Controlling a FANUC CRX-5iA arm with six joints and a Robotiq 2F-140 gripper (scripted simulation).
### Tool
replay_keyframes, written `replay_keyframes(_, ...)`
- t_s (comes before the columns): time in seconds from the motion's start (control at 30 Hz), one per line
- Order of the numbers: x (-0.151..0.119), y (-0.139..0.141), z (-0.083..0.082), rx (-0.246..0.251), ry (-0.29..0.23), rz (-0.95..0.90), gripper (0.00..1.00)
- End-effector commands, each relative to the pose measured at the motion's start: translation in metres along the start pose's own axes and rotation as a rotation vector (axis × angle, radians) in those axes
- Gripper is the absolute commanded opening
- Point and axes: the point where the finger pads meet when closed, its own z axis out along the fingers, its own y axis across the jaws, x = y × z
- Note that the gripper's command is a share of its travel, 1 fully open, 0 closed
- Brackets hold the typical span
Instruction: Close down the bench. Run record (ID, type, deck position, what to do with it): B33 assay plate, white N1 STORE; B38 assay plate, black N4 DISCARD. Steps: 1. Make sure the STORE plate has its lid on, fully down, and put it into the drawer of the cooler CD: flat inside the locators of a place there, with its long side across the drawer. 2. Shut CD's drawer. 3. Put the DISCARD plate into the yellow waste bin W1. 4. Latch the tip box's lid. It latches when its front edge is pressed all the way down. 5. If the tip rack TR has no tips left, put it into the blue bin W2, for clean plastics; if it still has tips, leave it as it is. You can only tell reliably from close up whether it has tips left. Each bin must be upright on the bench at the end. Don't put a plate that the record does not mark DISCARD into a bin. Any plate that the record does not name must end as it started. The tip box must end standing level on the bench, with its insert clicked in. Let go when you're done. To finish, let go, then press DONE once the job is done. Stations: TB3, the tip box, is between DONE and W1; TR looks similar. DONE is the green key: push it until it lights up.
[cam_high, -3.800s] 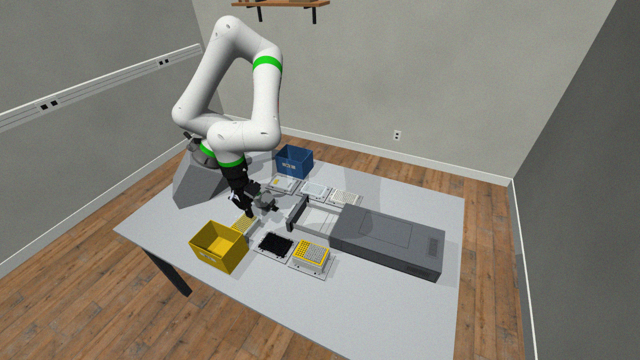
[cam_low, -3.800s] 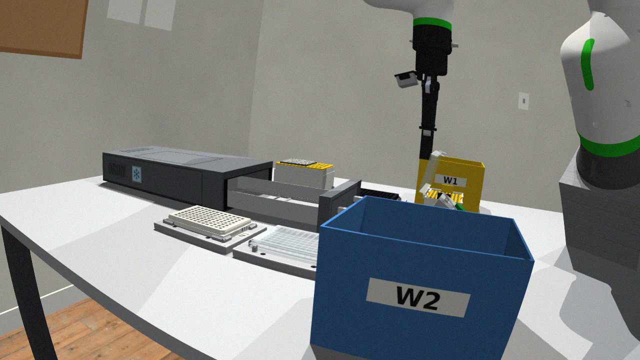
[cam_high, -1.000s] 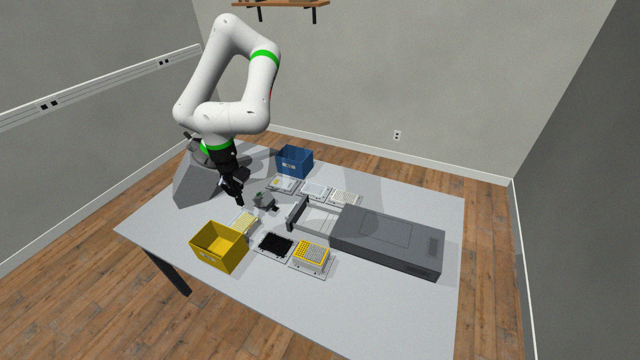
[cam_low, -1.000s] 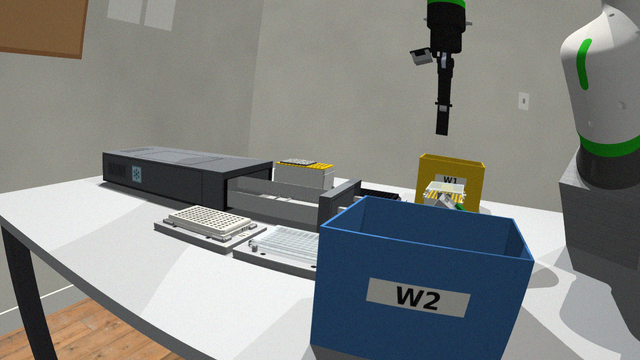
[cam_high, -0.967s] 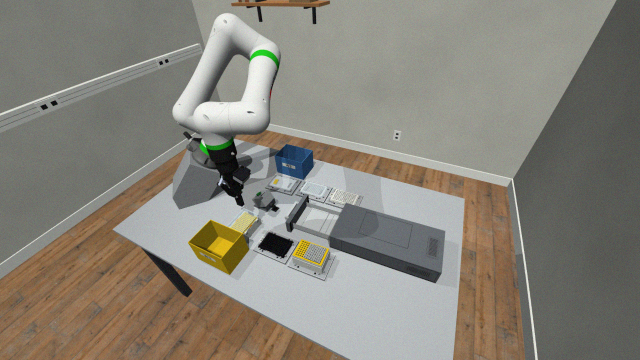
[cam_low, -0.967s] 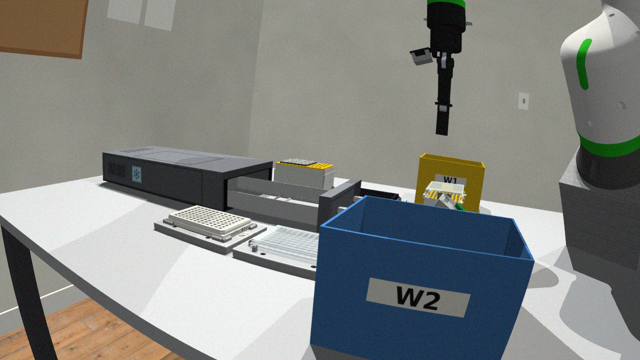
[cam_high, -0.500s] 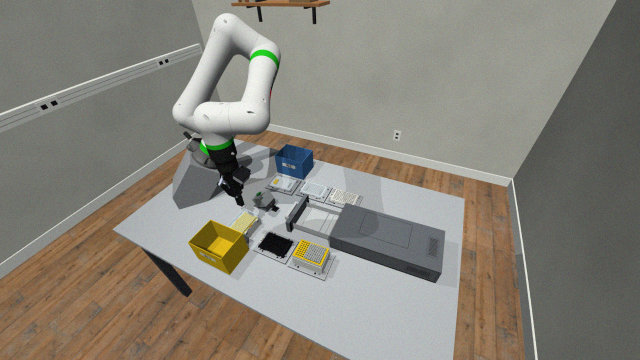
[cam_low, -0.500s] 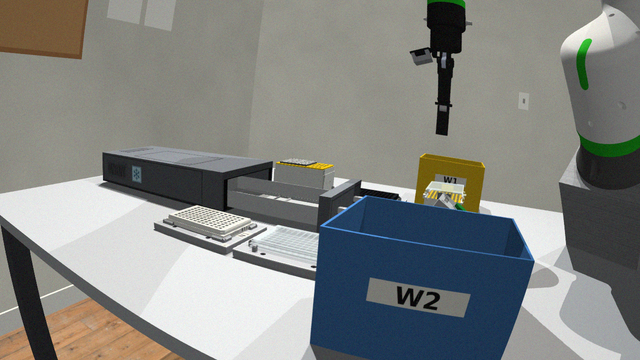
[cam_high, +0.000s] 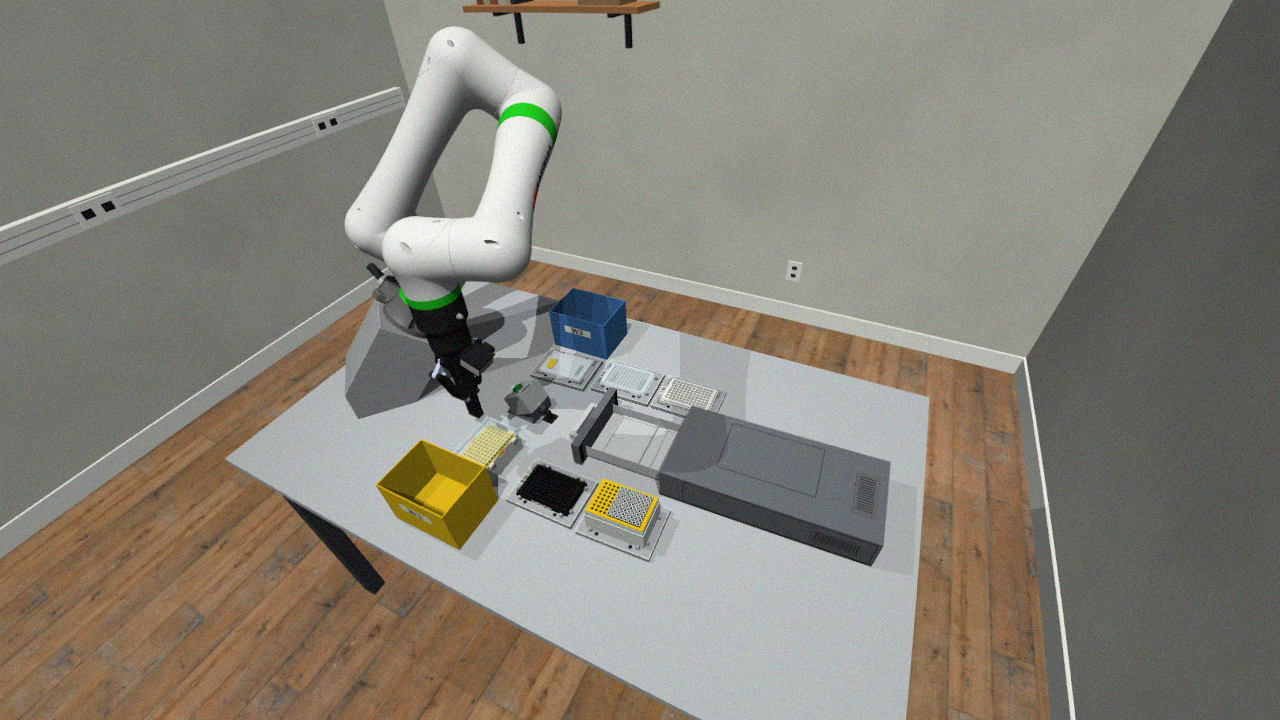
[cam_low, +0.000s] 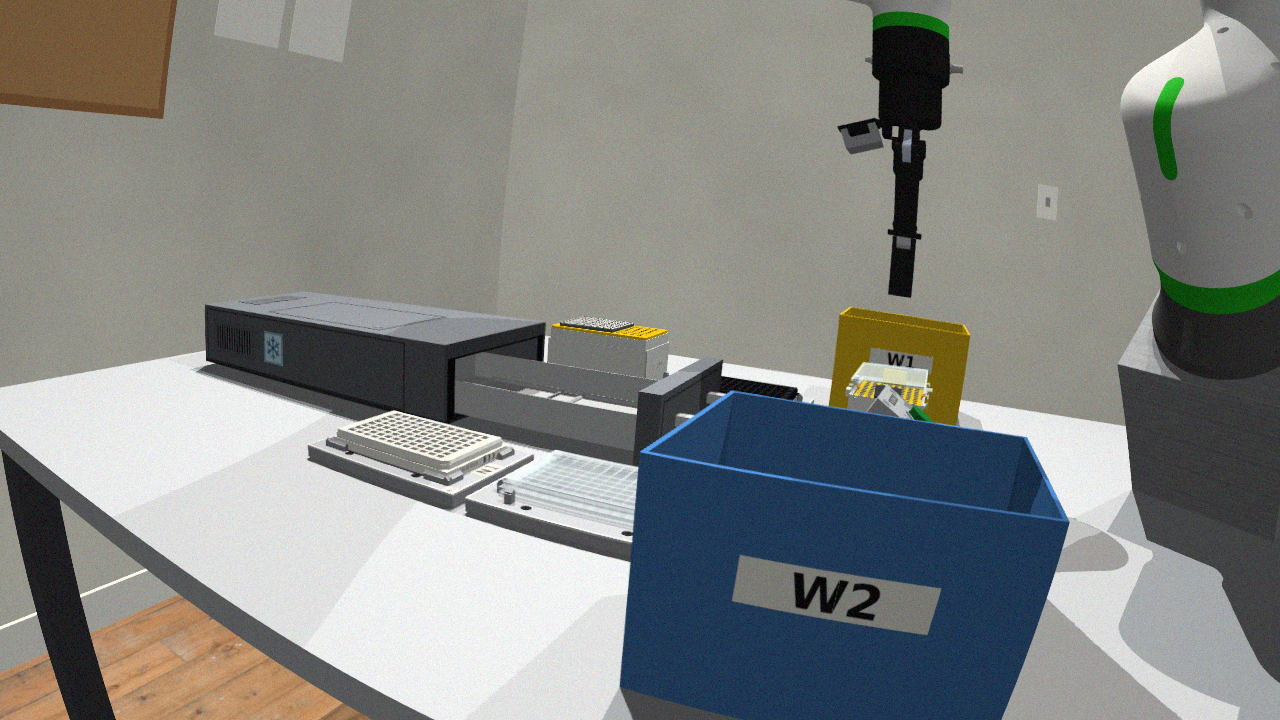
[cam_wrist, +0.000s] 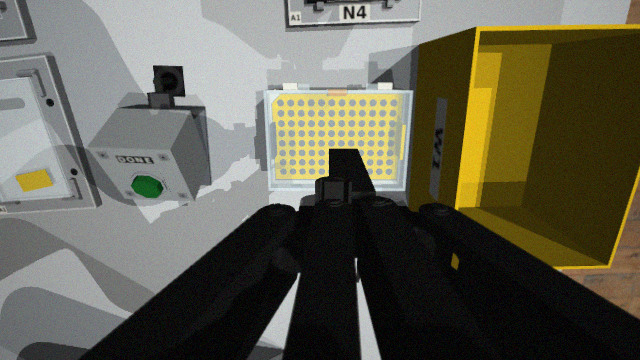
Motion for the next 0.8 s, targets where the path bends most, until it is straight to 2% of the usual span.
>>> replay_keyframes(0.0, -0.006, 0.001, 0.007, -0.001, 0.001, 0.000, 0.10)
replay_keyframes(0.33, -0.032, 0.001, 0.037, -0.001, 0.001, 0.000, 0.10)
replay_keyframes(0.77, -0.033, 0.001, 0.039, -0.001, 0.001, -0.001, 0.10)
